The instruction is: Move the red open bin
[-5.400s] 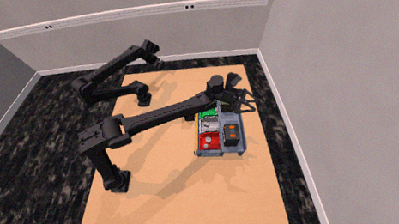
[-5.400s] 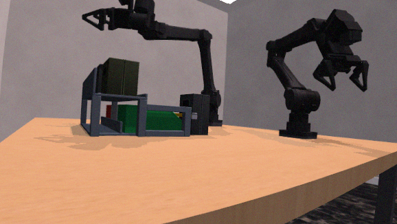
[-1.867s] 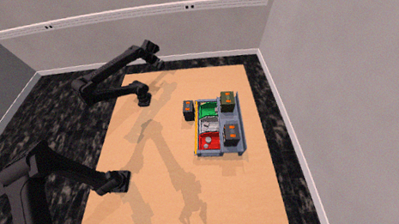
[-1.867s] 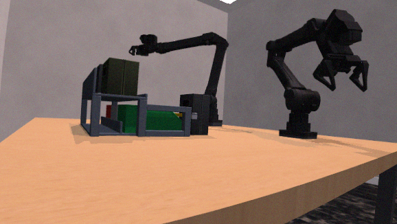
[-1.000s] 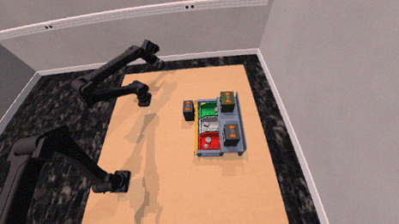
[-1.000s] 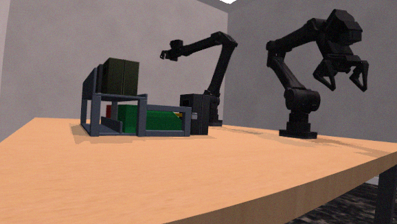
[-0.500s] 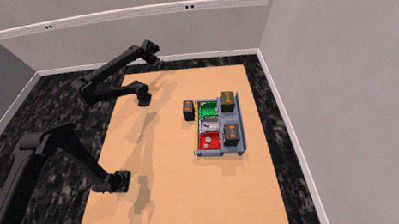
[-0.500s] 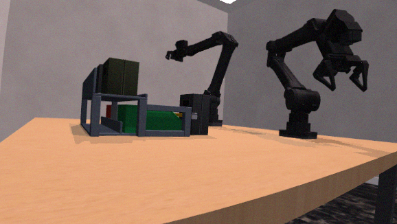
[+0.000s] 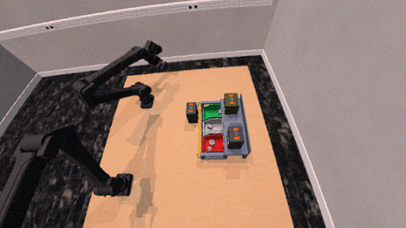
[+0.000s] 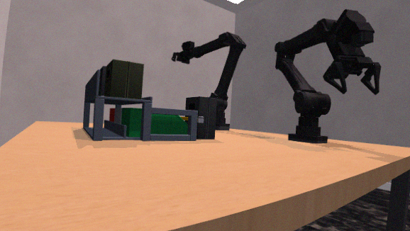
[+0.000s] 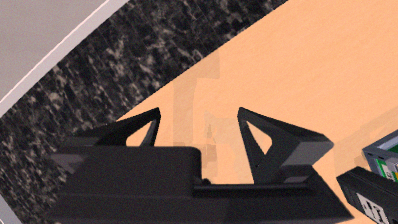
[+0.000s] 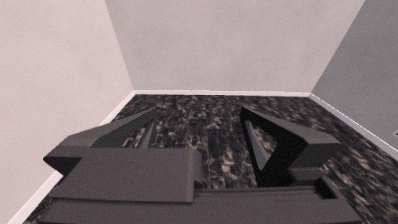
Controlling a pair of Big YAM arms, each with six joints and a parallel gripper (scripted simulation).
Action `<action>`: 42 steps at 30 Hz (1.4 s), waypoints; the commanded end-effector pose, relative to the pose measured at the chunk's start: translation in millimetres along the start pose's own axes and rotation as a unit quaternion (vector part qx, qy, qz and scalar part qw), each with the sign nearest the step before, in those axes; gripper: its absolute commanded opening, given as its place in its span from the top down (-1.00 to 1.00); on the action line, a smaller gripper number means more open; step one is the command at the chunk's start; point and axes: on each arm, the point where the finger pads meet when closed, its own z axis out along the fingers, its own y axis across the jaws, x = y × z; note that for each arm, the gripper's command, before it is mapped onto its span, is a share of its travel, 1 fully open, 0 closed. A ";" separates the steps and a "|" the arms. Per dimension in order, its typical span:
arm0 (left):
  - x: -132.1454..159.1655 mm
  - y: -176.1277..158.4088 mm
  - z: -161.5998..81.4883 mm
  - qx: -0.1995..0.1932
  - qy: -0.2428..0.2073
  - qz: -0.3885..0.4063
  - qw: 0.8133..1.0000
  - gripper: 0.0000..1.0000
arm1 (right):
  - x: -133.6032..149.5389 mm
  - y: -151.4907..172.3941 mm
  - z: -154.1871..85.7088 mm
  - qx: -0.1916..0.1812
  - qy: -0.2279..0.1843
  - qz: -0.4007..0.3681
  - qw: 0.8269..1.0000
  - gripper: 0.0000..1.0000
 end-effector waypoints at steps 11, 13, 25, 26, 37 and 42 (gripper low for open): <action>-30.3 -4.1 -19.0 0.005 -0.024 0.016 1.000 -1.00 | -12.7 -5.7 -7.9 0.003 -0.008 0.008 1.000 -1.00; -30.5 -5.4 -19.1 0.006 -0.022 0.019 1.000 -1.00 | -12.7 -5.7 -7.9 0.003 -0.008 0.008 1.000 -1.00; -37.0 -17.8 -20.6 0.019 -0.017 0.051 0.998 -1.00 | -12.7 -5.7 -7.9 0.003 -0.008 0.008 1.000 -1.00; -38.9 -19.5 -20.8 0.020 -0.018 0.056 0.998 -1.00 | -12.7 -5.7 -7.9 0.003 -0.008 0.008 1.000 -1.00; -49.6 -48.8 -24.4 0.046 -0.003 0.128 0.991 -1.00 | -12.7 -5.7 -7.9 0.003 -0.008 0.008 1.000 -1.00; -53.4 -59.9 -25.8 0.056 0.001 0.154 0.987 -1.00 | -12.7 -5.7 -7.9 0.003 -0.008 0.008 1.000 -1.00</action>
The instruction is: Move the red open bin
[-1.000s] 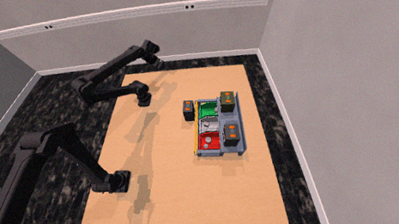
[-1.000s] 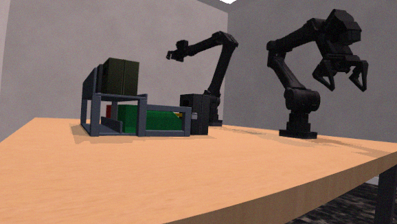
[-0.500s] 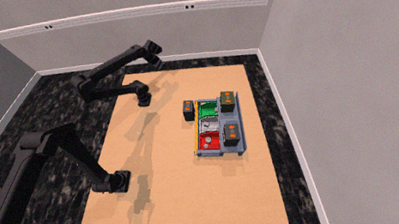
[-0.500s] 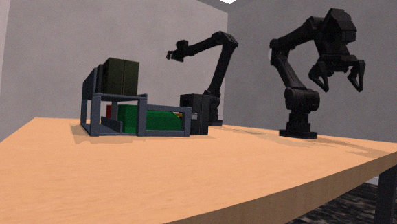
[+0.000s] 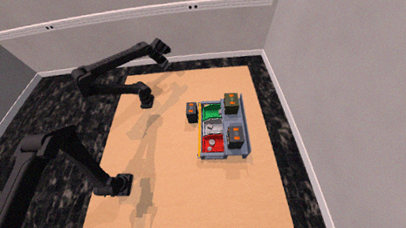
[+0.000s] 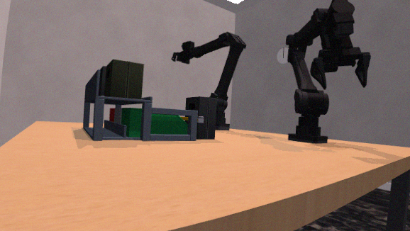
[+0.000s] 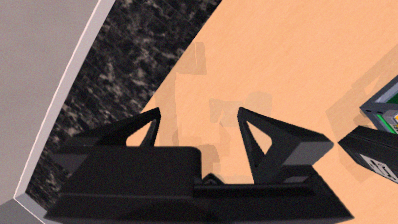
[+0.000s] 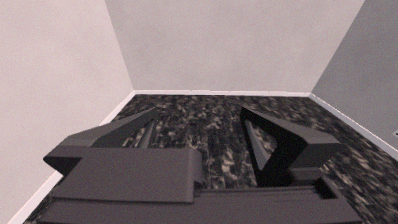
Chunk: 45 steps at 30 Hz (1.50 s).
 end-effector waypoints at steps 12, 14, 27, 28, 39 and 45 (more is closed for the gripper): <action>-64.3 -50.7 -27.2 0.043 -0.010 0.149 0.988 -1.00 | -12.7 -5.7 -7.9 0.003 -0.008 0.008 1.000 -1.00; -68.9 -61.9 -28.1 0.051 -0.007 0.174 0.983 -1.00 | -12.7 -5.7 -7.9 0.003 -0.008 0.008 1.000 -1.00; -88.3 -134.9 -34.5 0.097 0.009 0.324 0.941 -1.00 | -12.7 -5.7 -7.9 0.003 -0.008 0.008 1.000 -1.00; -89.4 -142.4 -35.3 0.101 0.010 0.338 0.936 -1.00 | -12.7 -5.7 -7.9 0.003 -0.008 0.008 1.000 -1.00; -91.6 -214.6 -44.1 0.138 0.020 0.465 0.874 -1.00 | -12.7 -5.7 -7.9 0.003 -0.008 0.008 1.000 -1.00; -84.7 -264.9 -51.6 0.159 0.024 0.545 0.823 -1.00 | -12.7 -5.7 -7.9 0.003 -0.008 0.008 1.000 -1.00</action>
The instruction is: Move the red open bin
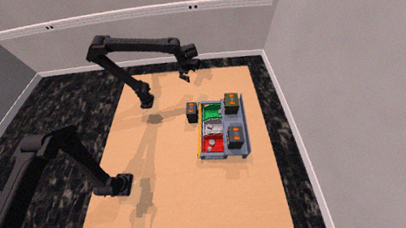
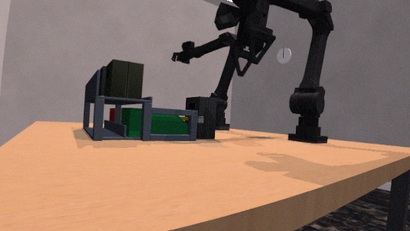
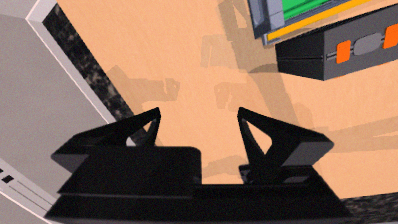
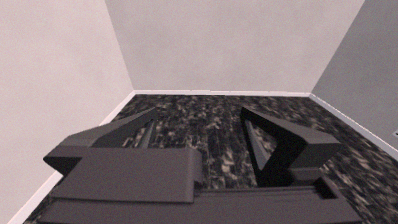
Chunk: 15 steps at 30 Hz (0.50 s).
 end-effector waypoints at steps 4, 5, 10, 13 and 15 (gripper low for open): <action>-63.9 -19.3 -17.8 0.011 -0.014 0.113 0.993 -1.00 | -12.7 -5.7 -7.9 0.003 -0.008 0.008 1.000 -1.00; -63.9 -19.3 -17.8 0.011 -0.014 0.113 0.993 -1.00 | -12.7 -5.7 -7.9 0.003 -0.008 0.008 1.000 -1.00; -87.0 -45.0 -14.4 0.025 -0.009 0.173 0.985 -1.00 | -12.7 -5.7 -7.9 0.003 -0.008 0.008 1.000 -1.00; -102.7 -65.5 -12.0 0.035 -0.006 0.216 0.976 -1.00 | -12.7 -5.7 -7.9 0.003 -0.008 0.008 1.000 -1.00; -112.2 -79.2 -10.4 0.041 -0.004 0.244 0.969 -1.00 | -12.7 -5.7 -7.9 0.003 -0.008 0.008 1.000 -1.00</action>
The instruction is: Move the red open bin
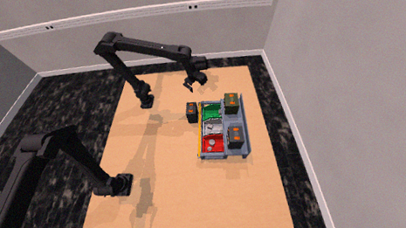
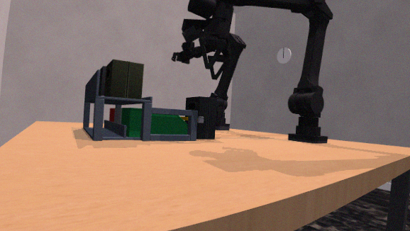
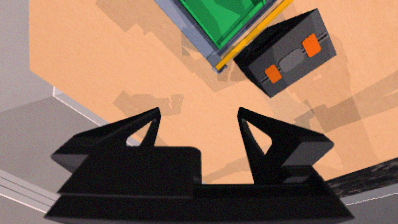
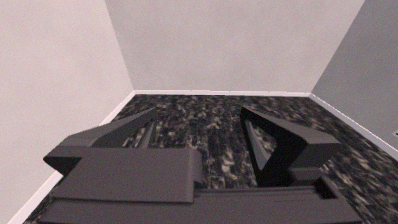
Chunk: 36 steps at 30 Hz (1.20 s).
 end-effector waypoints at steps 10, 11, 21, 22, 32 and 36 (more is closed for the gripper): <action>-87.5 -31.9 -11.7 0.014 -0.008 0.155 0.988 -1.00 | -12.7 -5.7 -7.9 0.003 -0.008 0.008 1.000 -1.00; -93.0 -37.0 -10.6 0.016 -0.008 0.167 0.986 -1.00 | -12.7 -5.7 -7.9 0.003 -0.008 0.008 1.000 -1.00; -137.4 -85.5 -1.0 0.037 0.001 0.269 0.962 -1.00 | -12.7 -5.7 -7.9 0.003 -0.008 0.008 1.000 -1.00; -140.8 -89.9 -0.1 0.039 0.002 0.277 0.960 -1.00 | -12.7 -5.7 -7.9 0.003 -0.008 0.008 1.000 -1.00; -162.4 -120.8 5.5 0.050 0.007 0.333 0.942 -1.00 | -12.7 -5.7 -7.9 0.003 -0.008 0.008 1.000 -1.00; -169.7 -132.6 7.6 0.053 0.009 0.353 0.934 -1.00 | -12.7 -5.7 -7.9 0.003 -0.008 0.008 1.000 -1.00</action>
